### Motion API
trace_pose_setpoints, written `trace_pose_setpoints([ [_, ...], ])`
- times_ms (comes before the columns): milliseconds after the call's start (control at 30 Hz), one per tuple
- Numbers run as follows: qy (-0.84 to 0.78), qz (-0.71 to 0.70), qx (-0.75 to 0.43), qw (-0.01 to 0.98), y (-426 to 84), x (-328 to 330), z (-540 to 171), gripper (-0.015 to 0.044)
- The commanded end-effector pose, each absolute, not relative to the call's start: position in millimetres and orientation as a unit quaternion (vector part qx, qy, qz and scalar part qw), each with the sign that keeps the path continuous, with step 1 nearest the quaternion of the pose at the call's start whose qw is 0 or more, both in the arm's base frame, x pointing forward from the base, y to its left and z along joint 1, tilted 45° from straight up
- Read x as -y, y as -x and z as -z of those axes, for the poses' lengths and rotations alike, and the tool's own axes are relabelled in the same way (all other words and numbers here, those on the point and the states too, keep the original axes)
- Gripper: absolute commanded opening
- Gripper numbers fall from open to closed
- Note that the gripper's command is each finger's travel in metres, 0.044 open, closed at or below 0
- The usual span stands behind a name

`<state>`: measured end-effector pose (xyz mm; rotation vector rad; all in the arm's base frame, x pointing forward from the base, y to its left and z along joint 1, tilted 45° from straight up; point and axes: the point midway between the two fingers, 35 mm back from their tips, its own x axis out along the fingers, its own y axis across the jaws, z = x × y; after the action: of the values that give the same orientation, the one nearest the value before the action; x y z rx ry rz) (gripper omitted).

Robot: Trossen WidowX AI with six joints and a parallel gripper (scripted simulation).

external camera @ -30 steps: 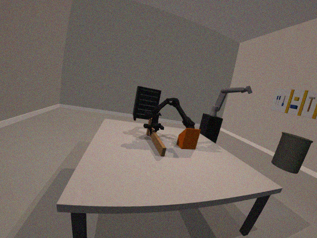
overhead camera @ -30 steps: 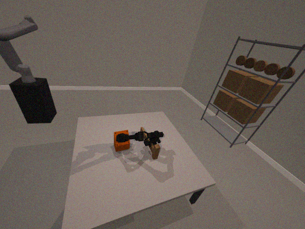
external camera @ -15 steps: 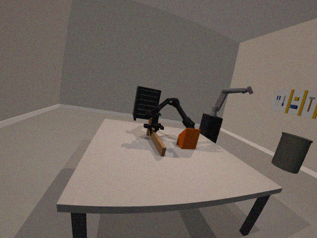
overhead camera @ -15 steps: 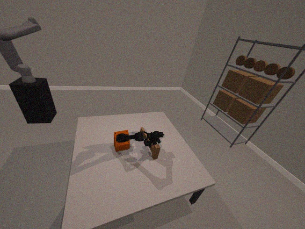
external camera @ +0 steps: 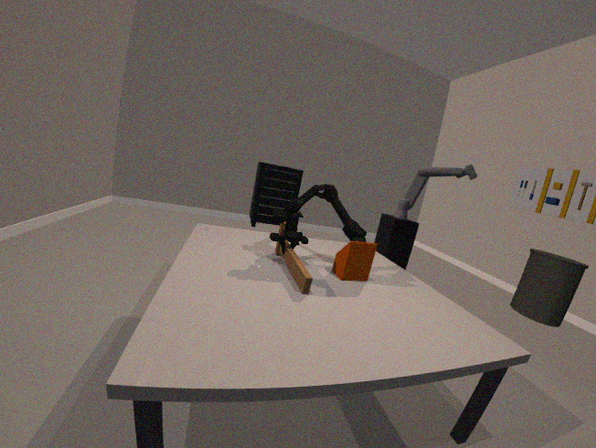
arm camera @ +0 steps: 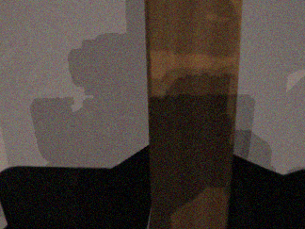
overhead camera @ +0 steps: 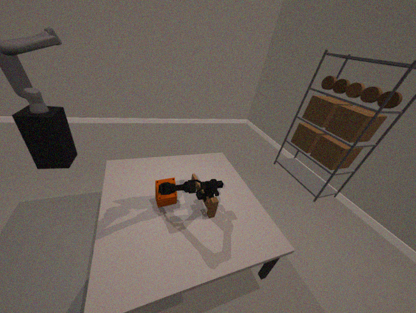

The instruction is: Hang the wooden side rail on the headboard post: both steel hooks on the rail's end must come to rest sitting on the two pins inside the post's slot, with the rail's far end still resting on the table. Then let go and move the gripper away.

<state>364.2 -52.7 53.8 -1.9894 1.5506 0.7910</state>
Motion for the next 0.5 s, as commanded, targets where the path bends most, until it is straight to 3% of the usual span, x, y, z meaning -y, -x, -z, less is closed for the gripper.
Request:
trace_pose_setpoints([
  [0,0.732,-0.289,-0.566,0.247,-366.2,51.6,-57.5,0.0],
  [467,0.732,-0.289,-0.566,0.247,-367.0,52.7,-57.2,0.0],
])
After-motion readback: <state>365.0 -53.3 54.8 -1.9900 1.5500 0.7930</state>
